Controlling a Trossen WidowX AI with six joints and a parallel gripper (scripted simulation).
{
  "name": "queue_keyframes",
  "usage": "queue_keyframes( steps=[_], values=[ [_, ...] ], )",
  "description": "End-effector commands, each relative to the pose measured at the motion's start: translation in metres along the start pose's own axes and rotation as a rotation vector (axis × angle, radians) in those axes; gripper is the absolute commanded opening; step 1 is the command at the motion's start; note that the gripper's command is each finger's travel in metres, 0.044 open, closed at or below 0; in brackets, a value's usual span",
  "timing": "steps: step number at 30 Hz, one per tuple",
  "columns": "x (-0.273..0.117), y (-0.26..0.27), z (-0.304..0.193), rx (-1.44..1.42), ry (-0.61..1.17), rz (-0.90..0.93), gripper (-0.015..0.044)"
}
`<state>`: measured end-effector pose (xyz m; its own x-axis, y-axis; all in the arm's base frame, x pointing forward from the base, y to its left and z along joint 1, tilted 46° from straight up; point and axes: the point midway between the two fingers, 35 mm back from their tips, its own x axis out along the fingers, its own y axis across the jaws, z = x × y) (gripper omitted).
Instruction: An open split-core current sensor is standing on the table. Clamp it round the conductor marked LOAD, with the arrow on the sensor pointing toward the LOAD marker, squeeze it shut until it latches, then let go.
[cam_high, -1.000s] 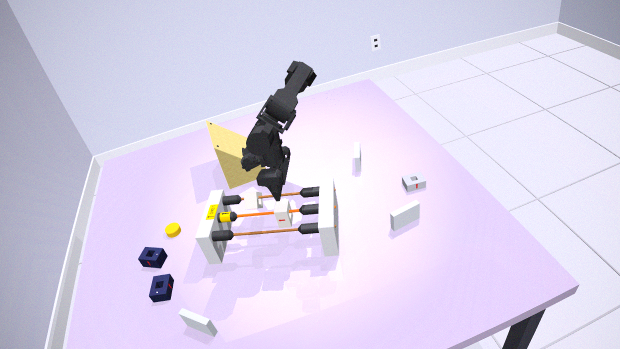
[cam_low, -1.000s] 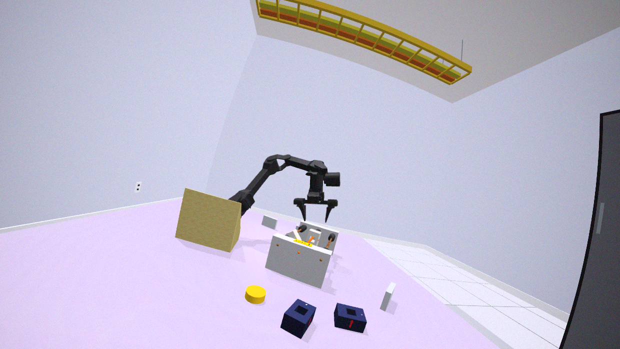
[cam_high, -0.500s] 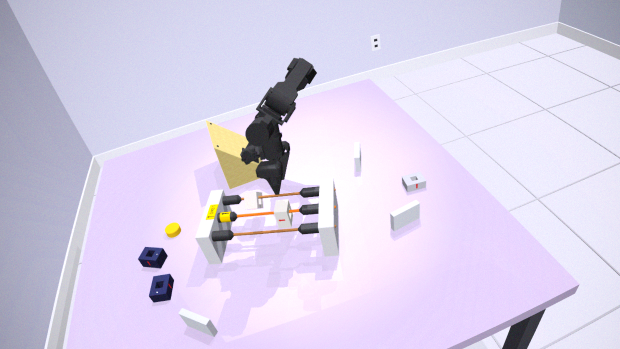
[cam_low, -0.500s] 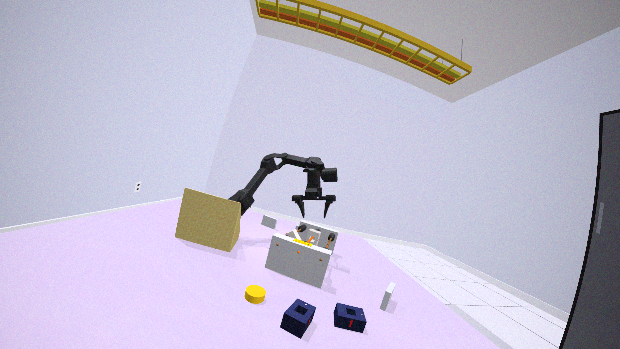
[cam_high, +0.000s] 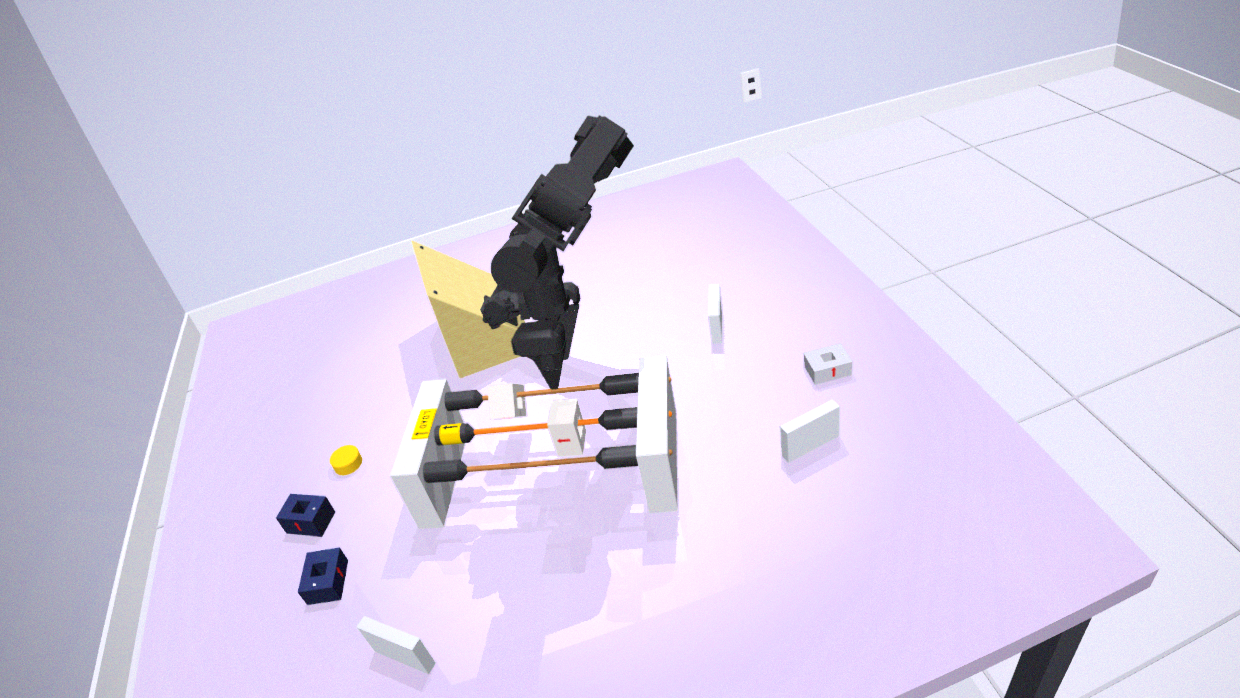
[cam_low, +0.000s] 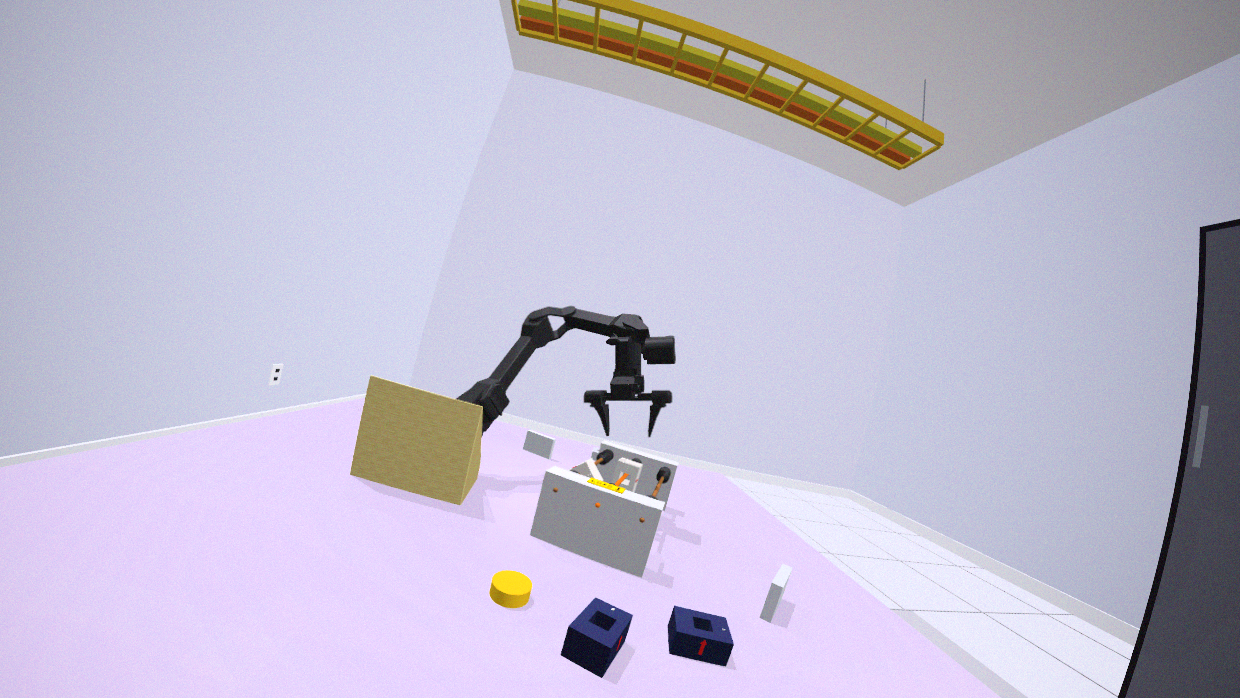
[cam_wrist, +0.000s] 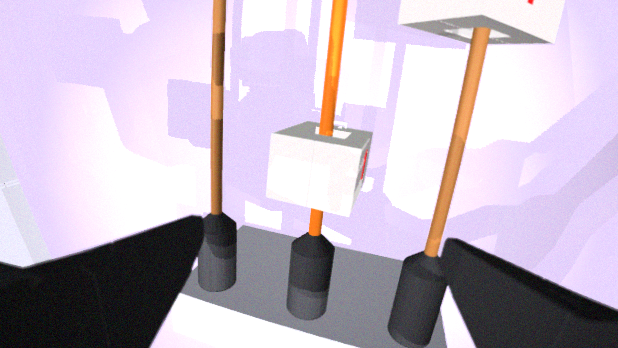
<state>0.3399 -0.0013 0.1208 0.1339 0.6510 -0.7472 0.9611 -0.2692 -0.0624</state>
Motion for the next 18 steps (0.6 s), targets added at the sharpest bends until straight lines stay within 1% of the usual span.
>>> queue_keyframes(
  steps=[1, 14, 16, 18],
  values=[
    [0.000, -0.001, 0.001, -0.001, -0.003, -0.002, 0.0440],
    [0.000, -0.001, 0.001, -0.001, -0.003, -0.002, 0.0440],
    [0.000, -0.001, 0.004, -0.045, 0.011, -0.005, 0.0440],
    [0.000, -0.004, 0.014, -0.168, 0.044, -0.013, 0.0440]
  ],
)
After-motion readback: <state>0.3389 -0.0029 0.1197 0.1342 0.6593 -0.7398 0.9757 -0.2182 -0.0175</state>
